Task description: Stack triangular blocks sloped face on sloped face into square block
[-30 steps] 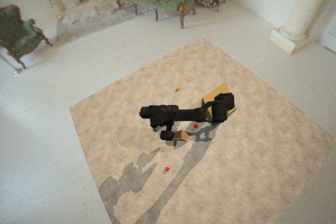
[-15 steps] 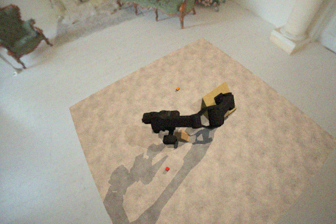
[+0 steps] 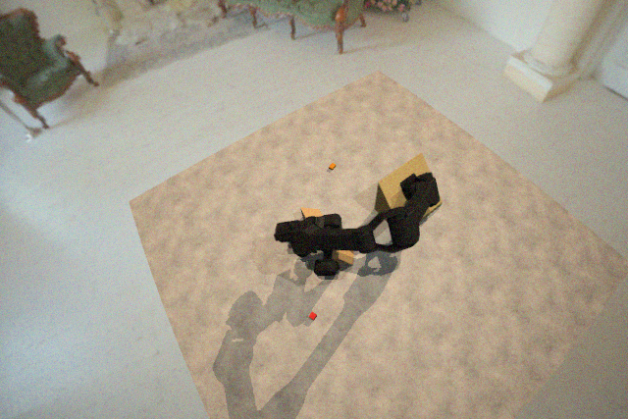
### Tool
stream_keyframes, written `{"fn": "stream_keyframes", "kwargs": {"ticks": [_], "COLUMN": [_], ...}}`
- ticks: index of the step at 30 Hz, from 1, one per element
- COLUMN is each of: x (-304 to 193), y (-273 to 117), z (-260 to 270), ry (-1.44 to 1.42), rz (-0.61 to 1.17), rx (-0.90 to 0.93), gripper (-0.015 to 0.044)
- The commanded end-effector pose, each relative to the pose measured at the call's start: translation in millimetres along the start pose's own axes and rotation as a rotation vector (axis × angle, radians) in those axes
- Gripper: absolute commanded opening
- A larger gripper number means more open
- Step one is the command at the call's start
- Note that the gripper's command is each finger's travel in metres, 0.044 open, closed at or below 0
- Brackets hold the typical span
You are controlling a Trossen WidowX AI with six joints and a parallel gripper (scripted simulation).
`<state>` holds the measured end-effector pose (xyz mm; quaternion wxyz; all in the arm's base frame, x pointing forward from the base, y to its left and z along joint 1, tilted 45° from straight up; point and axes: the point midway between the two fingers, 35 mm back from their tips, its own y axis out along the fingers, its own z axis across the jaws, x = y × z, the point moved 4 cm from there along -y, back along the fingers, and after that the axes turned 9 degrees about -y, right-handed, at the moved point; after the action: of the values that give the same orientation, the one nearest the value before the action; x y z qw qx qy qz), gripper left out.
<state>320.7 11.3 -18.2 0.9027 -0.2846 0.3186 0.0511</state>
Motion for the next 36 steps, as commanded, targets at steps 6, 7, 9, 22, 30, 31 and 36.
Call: {"fn": "stream_keyframes", "kwargs": {"ticks": [6,7,9,22,30,31,36], "x": [0,0,0,0,-12,-14,-24], "y": [1,1,1,0,-33,-37,-60], "z": [0,0,0,0,3,3,4], "ry": [0.000,0.000,0.000,0.000,0.018,0.021,0.034], "rz": [0.001,0.001,0.001,0.001,-0.026,-0.030,-0.047], "rx": [0.000,0.000,0.000,0.000,0.003,0.003,0.006], "gripper": [0.0335,0.0309,0.0256,0.0072,0.0000,0.0000,0.0000]}}
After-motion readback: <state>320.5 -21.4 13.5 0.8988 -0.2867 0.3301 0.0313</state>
